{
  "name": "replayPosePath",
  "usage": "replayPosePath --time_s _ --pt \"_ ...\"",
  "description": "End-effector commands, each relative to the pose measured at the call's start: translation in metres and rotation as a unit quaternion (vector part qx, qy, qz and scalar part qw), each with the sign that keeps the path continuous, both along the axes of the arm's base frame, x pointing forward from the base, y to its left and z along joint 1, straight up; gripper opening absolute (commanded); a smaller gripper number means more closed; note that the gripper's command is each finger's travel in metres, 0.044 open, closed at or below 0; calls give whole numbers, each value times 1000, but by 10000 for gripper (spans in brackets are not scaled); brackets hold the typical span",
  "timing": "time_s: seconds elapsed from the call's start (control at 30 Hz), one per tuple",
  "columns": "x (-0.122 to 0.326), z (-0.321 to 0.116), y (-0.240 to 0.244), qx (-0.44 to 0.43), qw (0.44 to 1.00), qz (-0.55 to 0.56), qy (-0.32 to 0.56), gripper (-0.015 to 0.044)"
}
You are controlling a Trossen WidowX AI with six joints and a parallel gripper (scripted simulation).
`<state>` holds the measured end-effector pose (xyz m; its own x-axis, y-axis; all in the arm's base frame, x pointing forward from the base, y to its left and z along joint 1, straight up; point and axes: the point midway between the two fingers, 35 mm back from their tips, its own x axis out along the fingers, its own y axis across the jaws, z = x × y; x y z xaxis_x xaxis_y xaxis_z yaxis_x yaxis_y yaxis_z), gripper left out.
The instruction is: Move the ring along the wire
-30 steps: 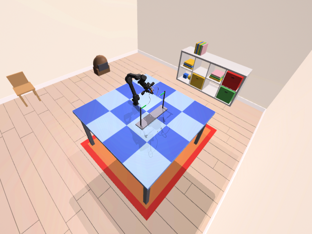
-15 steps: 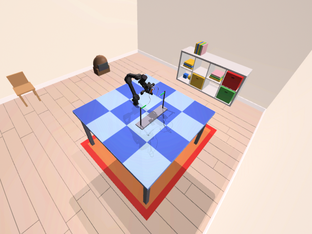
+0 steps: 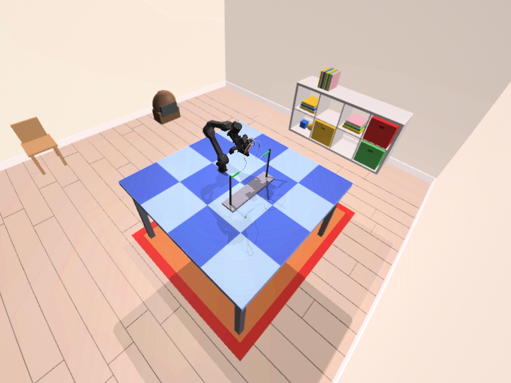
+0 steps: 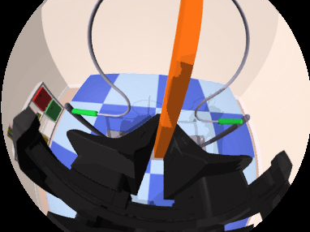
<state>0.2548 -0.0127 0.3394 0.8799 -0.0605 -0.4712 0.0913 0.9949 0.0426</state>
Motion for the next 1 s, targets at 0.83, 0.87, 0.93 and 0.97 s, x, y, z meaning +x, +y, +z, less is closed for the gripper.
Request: replayPosePath --time_s 0.83,0.87,0.93,0.97 --pt "0 -1 -17 -195 981 -3 -4 -150" --pt "0 -1 -18 -202 979 -3 -5 -150" --pt "0 0 -19 -215 977 -3 -5 -150" --pt "0 0 -19 -222 975 -3 -5 -150"
